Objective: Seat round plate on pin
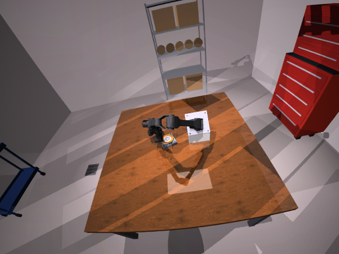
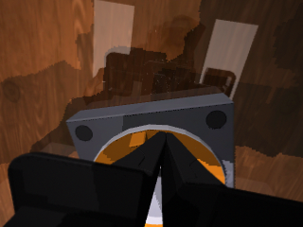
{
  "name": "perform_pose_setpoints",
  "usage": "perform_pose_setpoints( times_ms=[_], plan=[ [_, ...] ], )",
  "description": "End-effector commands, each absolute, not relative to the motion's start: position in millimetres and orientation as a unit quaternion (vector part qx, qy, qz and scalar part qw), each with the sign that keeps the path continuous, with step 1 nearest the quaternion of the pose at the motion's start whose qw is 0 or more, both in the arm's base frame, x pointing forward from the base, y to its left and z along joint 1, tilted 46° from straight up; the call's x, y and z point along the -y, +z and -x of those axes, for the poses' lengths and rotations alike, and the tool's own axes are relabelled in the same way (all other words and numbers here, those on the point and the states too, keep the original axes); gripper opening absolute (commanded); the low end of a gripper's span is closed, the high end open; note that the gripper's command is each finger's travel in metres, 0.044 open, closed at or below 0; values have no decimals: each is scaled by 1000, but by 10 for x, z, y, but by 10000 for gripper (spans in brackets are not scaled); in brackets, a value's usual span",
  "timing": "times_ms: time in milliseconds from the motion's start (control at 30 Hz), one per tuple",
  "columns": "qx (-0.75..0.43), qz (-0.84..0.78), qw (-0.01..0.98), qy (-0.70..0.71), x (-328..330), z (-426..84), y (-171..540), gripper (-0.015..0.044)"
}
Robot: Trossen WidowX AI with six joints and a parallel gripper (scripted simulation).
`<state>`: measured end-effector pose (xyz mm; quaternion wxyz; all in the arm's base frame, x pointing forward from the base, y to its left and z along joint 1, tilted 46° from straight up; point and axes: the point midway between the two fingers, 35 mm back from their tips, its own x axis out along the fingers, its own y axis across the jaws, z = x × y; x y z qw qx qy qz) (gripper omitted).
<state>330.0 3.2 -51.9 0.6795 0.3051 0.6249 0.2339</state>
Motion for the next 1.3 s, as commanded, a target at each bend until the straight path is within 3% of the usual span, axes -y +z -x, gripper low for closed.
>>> perform_pose_setpoints(
  times_ms=[0,1267],
  plan=[
    [-624,-309,679,233,-55,-3294,-507,0],
    [-624,-310,678,233,-342,-3127,-273,0]
  ],
)
